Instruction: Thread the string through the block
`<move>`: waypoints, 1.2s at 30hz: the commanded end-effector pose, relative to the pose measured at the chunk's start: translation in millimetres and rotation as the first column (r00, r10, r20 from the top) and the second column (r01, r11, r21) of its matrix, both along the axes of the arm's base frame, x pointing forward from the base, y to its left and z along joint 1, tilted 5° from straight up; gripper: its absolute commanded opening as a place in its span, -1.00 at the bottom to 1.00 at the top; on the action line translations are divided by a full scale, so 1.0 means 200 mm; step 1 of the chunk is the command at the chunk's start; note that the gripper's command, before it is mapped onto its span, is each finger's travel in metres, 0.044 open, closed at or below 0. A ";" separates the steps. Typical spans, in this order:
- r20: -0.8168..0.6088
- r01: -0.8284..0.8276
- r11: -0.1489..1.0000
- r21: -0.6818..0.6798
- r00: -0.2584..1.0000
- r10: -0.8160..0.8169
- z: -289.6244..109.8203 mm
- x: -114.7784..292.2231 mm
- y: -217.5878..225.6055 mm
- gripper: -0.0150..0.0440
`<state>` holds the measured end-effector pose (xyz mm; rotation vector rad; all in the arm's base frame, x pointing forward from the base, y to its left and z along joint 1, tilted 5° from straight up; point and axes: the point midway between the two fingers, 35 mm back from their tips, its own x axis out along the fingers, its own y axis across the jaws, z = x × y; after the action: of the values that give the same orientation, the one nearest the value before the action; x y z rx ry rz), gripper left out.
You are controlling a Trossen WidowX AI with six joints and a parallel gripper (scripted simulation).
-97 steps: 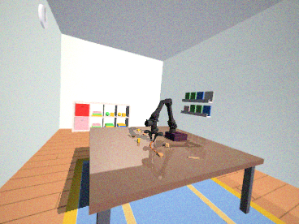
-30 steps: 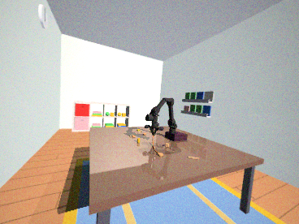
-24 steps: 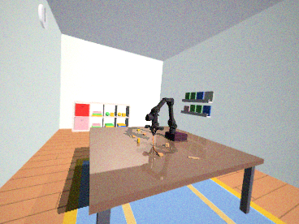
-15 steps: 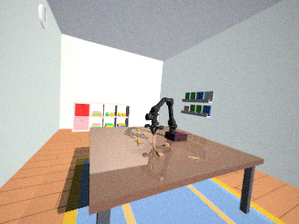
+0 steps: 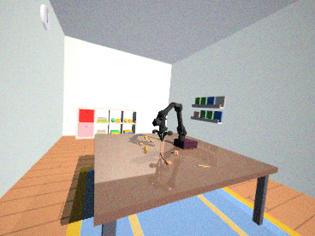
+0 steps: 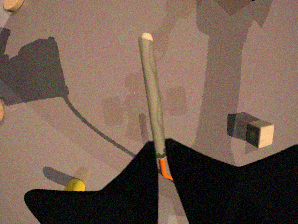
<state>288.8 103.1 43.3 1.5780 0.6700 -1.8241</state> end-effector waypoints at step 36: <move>-0.093 0.000 0.993 -0.119 0.996 -0.012 0.19 0.05 0.18 -0.49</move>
<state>296.9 136.5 78.9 1.4388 0.6012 -1.9100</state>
